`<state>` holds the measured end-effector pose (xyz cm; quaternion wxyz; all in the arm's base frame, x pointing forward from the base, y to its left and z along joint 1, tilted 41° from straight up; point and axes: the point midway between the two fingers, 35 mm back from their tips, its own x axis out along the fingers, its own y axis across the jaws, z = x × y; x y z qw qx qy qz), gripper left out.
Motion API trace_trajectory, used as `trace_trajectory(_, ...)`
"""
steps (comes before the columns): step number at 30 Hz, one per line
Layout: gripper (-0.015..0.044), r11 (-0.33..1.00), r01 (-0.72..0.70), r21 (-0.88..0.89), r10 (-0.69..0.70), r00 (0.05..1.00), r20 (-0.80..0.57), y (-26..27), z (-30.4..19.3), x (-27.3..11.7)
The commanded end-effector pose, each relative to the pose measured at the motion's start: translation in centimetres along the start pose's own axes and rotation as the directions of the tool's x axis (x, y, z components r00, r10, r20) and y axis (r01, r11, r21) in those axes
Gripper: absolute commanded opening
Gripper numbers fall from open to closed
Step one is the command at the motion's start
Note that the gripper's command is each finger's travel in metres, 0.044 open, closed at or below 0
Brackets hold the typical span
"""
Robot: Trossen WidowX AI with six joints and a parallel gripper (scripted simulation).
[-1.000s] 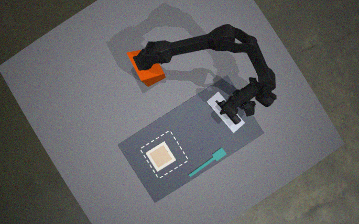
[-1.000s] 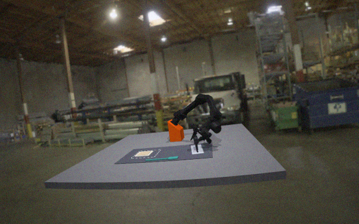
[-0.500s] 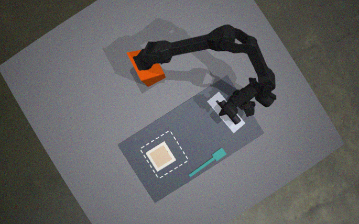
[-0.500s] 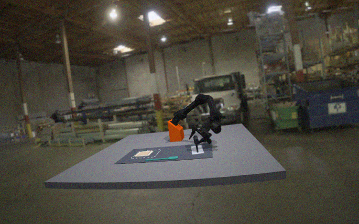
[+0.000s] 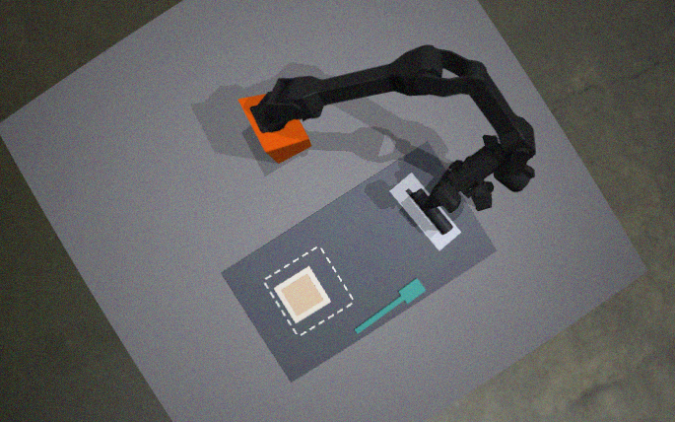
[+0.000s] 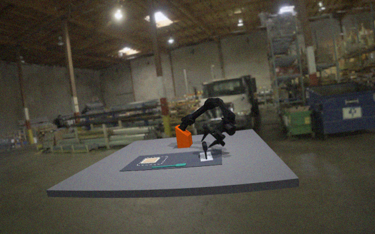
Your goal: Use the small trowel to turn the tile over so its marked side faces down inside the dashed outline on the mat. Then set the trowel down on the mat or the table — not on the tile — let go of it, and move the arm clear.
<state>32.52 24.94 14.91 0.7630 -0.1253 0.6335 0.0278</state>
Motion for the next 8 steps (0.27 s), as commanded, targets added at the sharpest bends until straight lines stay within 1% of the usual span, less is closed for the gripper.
trace_trajectory(1,0.0300,1.000,-0.003,0.007,0.003,1.000,0.007,-0.1,0.1,-1.9)
trace_trajectory(5,0.0300,1.000,-0.003,0.007,0.003,1.000,0.007,-0.3,-0.1,-2.3)
trace_trajectory(8,0.0300,1.000,-0.002,0.004,0.001,1.000,0.005,-3.0,-1.6,-3.6)
